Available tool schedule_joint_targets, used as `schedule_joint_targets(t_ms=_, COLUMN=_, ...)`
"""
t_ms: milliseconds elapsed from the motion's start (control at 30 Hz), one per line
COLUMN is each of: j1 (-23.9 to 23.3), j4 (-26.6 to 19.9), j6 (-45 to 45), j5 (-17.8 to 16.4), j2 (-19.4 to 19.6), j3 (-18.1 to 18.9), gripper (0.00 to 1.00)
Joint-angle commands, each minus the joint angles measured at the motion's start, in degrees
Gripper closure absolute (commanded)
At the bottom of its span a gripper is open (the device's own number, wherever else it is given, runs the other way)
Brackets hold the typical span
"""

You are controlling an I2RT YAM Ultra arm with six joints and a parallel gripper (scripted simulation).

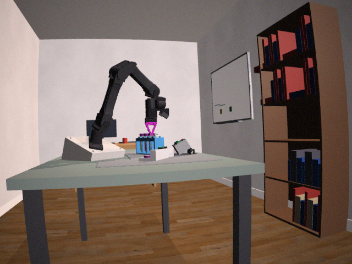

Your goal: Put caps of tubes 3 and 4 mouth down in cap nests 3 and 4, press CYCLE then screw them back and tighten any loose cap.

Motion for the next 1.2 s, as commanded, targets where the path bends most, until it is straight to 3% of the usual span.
schedule_joint_targets(t_ms=0, j1=0.1, j4=0.1, j6=12.0, j5=-0.1, j2=-0.4, j3=0.2, gripper=1.00)
schedule_joint_targets(t_ms=300, j1=0.1, j4=0.1, j6=12.0, j5=-0.1, j2=-0.4, j3=0.2, gripper=1.00)
schedule_joint_targets(t_ms=333, j1=0.1, j4=0.1, j6=12.0, j5=-0.1, j2=-0.4, j3=0.2, gripper=0.51)
schedule_joint_targets(t_ms=767, j1=0.3, j4=-0.6, j6=12.2, j5=-0.1, j2=-0.5, j3=0.7, gripper=0.51)
schedule_joint_targets(t_ms=1167, j1=2.7, j4=-9.2, j6=14.7, j5=0.1, j2=-1.8, j3=7.1, gripper=0.51)
